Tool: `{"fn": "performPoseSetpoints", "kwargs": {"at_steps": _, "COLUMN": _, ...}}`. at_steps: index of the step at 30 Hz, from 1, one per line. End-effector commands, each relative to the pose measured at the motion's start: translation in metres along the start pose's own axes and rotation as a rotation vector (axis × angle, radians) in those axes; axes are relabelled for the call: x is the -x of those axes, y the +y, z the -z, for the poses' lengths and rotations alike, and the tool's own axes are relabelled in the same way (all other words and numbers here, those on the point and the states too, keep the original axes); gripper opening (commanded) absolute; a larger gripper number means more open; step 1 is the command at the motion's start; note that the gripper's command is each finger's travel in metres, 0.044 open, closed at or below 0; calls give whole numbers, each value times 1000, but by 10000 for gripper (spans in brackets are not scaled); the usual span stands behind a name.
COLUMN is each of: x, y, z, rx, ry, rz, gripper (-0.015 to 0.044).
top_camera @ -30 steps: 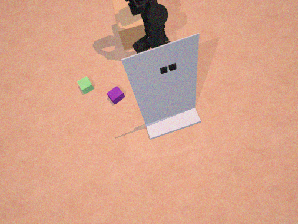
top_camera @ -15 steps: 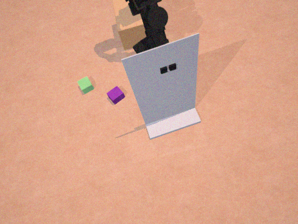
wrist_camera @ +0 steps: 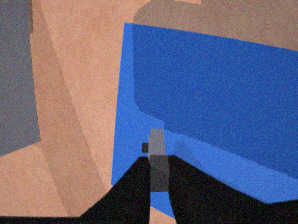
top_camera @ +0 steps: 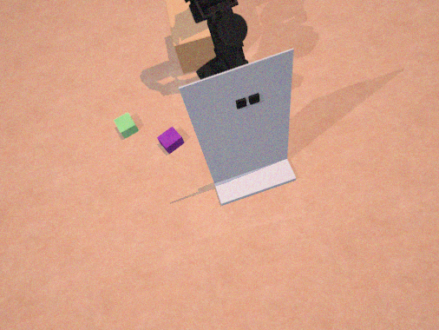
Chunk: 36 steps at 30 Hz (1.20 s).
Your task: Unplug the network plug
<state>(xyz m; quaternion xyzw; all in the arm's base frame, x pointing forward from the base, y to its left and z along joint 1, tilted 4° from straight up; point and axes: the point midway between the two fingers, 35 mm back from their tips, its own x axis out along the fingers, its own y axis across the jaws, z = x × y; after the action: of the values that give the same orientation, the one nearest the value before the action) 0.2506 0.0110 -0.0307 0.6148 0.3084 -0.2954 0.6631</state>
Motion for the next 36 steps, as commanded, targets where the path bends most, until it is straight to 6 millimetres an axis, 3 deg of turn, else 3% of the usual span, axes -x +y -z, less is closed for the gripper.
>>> {"fn": "performPoseSetpoints", "kwargs": {"at_steps": 1, "x": -2, "y": -4, "z": 1, "rx": 4, "ry": 4, "rz": 5, "gripper": 0}}
{"fn": "performPoseSetpoints", "kwargs": {"at_steps": 36, "x": -10, "y": -10, "z": -2, "rx": 0, "ry": 0, "rz": 3, "gripper": 0}}
